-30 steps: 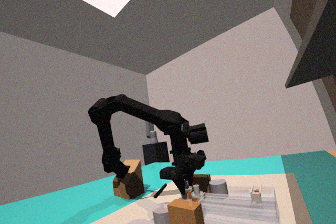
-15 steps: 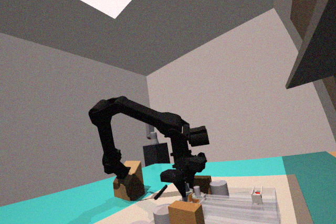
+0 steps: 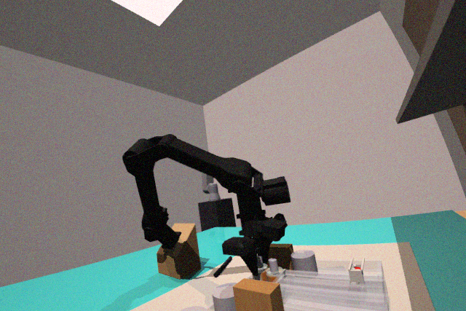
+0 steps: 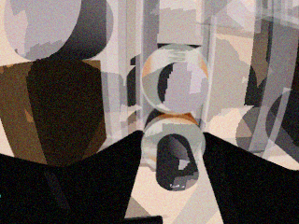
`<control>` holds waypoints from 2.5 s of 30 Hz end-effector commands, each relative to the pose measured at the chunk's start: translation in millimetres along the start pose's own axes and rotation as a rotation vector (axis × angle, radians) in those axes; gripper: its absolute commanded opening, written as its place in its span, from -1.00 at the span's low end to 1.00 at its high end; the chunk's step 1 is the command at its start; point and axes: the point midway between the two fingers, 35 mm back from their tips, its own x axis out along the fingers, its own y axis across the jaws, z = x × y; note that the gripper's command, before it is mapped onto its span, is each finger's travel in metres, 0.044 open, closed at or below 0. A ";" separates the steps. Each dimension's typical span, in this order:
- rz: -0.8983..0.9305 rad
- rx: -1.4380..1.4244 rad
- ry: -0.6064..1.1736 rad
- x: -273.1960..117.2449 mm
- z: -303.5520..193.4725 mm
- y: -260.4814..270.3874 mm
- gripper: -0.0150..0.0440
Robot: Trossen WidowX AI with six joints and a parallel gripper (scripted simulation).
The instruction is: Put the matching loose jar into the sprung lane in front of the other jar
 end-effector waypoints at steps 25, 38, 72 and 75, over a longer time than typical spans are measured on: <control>-0.010 0.007 -0.008 5.1 1.8 -2.0 -0.49; -0.010 0.007 -0.008 5.1 -0.4 -1.9 -0.49; -0.010 0.007 -0.007 5.3 -6.1 -1.8 -0.49; -0.010 0.007 -0.007 5.3 -6.6 -1.8 -0.49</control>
